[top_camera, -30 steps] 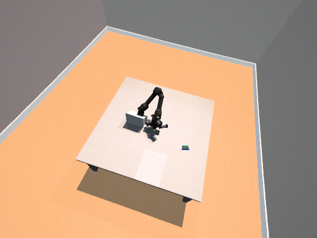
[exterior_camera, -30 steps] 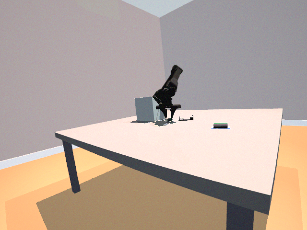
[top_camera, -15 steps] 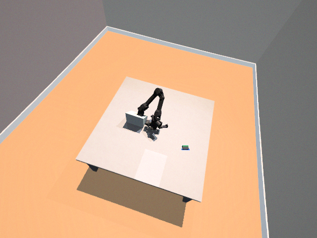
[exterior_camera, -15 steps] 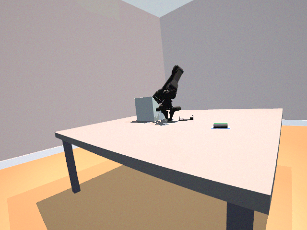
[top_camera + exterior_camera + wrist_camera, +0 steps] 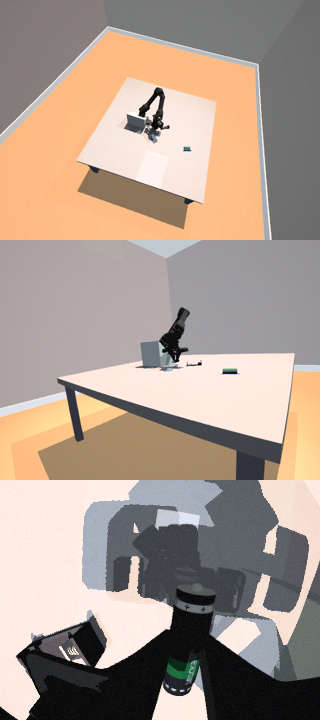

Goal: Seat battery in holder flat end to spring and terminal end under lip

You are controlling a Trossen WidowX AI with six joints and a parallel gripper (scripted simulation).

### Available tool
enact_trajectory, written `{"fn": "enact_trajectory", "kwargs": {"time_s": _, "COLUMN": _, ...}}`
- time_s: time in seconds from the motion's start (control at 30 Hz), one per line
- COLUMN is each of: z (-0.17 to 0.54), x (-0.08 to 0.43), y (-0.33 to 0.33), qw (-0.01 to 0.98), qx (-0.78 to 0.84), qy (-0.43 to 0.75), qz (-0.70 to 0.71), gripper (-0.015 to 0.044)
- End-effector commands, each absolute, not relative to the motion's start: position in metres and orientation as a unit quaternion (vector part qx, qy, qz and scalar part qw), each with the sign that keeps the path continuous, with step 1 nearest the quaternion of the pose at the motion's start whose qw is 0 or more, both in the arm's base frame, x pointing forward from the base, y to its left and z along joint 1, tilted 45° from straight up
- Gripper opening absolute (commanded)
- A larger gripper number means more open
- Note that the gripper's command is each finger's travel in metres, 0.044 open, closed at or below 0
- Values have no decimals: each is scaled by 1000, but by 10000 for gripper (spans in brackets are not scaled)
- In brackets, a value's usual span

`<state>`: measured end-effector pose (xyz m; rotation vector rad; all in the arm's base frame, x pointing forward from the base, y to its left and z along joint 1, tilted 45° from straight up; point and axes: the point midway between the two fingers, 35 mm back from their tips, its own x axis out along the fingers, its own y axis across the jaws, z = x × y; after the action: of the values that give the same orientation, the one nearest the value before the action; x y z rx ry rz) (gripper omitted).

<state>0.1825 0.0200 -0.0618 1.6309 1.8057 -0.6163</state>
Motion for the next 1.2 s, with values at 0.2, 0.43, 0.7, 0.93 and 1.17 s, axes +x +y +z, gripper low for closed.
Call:
{"fn": "enact_trajectory", "kwargs": {"time_s": 0.2, "z": -42, "x": 194, "y": 3, "qw": 363, "qx": 593, "qy": 696, "qz": -182, "gripper": 65}}
{"fn": "enact_trajectory", "kwargs": {"time_s": 0.43, "z": -32, "x": 218, "y": 5, "qw": 476, "qx": 507, "qy": 717, "qz": -39, "gripper": 65}}
{"fn": "enact_trajectory", "kwargs": {"time_s": 0.7, "z": -18, "x": 244, "y": 12, "qw": 583, "qx": 382, "qy": 706, "qz": 128, "gripper": 65}}
{"fn": "enact_trajectory", "kwargs": {"time_s": 0.93, "z": -3, "x": 266, "y": 21, "qw": 651, "qx": 254, "qy": 663, "qz": 269, "gripper": 65}}
{"fn": "enact_trajectory", "kwargs": {"time_s": 1.17, "z": 13, "x": 286, "y": 32, "qw": 690, "qx": 117, "qy": 593, "qz": 399, "gripper": 65}}
